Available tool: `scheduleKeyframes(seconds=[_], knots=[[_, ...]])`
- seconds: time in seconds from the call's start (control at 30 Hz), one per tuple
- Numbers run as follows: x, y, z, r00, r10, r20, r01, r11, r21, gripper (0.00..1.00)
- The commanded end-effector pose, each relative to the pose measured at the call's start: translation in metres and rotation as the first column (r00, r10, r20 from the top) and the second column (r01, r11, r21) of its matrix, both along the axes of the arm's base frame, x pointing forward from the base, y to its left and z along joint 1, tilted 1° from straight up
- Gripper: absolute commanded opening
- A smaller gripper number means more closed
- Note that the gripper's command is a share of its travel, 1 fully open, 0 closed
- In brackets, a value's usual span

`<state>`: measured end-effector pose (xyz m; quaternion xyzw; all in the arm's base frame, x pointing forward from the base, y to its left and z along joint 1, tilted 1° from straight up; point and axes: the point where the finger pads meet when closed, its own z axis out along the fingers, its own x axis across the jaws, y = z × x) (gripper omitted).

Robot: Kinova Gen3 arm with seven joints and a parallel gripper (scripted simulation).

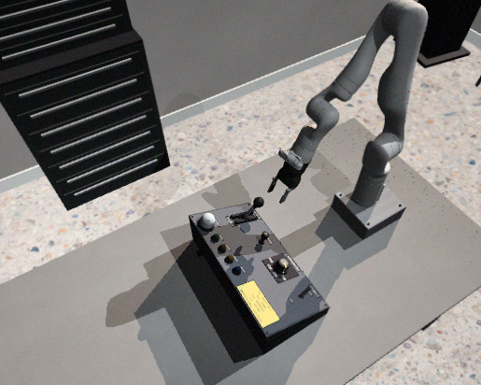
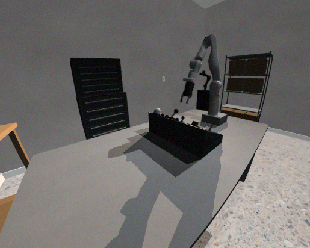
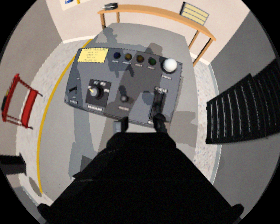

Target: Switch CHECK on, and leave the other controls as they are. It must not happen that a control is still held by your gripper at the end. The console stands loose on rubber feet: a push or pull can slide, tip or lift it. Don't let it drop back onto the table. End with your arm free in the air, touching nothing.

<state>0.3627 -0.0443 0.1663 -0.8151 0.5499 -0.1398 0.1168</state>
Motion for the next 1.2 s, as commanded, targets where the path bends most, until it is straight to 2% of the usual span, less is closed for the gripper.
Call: scheduleKeyframes(seconds=[0.0, 1.17], knots=[[-0.003, -0.009, 0.004, 1.000, -0.021, -0.003, 0.021, 1.000, -0.006, 1.00], [-0.016, -0.010, 0.033, 1.000, -0.020, -0.004, 0.020, 1.000, -0.004, 1.00]])
